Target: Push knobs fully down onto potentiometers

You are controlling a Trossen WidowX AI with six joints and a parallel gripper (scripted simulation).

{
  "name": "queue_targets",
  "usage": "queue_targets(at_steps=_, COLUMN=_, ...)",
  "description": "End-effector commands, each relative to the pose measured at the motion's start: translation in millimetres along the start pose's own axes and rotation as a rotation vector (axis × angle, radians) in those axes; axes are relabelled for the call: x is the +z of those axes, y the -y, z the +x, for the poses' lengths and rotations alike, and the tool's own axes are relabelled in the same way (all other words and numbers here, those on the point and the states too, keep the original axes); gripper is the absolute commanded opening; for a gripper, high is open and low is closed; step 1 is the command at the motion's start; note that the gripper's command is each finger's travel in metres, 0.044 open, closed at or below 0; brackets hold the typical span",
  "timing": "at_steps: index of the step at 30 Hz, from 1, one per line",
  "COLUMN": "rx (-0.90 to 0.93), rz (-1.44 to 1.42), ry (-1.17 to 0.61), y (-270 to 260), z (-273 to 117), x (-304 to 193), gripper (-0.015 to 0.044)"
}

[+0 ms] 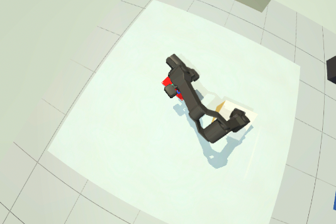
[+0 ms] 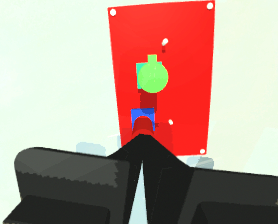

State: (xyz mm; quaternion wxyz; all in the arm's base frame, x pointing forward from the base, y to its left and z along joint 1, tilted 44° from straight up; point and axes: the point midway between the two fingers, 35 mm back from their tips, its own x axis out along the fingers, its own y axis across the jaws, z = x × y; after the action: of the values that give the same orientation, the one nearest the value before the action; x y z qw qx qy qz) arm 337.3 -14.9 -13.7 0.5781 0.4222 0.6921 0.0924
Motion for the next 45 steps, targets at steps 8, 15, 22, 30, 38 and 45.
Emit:
queue_targets(at_steps=8, rx=0.001, rz=-0.010, ry=-0.009, y=-2.8, z=11.4, x=0.1, gripper=0.0000)
queue_targets(at_steps=15, rx=0.001, rz=-0.010, ry=-0.009, y=-2.8, z=11.4, x=0.1, gripper=0.0000)
queue_targets(at_steps=22, rx=0.001, rz=-0.010, ry=-0.009, y=-2.8, z=13.9, x=0.1, gripper=0.0000)
queue_targets(at_steps=30, rx=0.001, rz=-0.010, ry=-0.009, y=-2.9, z=14.1, x=0.1, gripper=0.0000)
queue_targets(at_steps=38, rx=0.001, rz=-0.010, ry=-0.009, y=-2.9, z=16.8, x=0.0, gripper=0.0000)
queue_targets(at_steps=45, rx=0.001, rz=-0.010, ry=-0.009, y=-2.9, z=16.8, x=0.0, gripper=0.0000)
